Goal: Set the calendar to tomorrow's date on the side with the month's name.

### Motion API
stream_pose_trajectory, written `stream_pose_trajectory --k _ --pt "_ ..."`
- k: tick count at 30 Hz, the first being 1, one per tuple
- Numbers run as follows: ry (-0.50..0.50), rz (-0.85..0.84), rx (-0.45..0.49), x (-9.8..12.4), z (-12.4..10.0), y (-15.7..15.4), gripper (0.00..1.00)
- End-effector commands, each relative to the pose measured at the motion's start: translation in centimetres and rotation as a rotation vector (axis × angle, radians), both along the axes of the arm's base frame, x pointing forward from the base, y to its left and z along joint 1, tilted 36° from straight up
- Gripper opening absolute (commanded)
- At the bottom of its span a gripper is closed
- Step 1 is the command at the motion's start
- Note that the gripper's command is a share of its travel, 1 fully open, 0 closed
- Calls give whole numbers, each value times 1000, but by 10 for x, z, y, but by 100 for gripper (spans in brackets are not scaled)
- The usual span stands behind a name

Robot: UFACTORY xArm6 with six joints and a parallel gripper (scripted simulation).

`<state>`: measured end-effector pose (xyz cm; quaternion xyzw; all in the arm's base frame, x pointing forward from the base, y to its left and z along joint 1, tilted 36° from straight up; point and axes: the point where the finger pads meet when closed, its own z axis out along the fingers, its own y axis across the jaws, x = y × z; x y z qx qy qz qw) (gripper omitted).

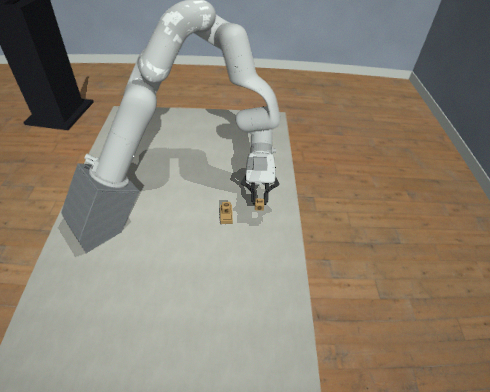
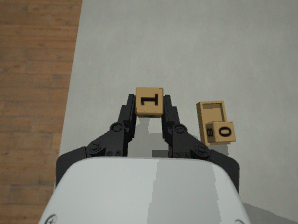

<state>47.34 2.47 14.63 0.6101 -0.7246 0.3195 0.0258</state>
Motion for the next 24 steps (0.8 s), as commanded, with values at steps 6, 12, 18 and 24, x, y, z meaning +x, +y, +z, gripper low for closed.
stream_pose_trajectory --k 6,12,18,24 --pt "-2 0 1 -1 3 -1 27" --pt "11 24 56 -2 0 -1 27" --pt "8 80 174 -3 0 -1 27" --pt "-15 113 236 -2 5 -6 27"
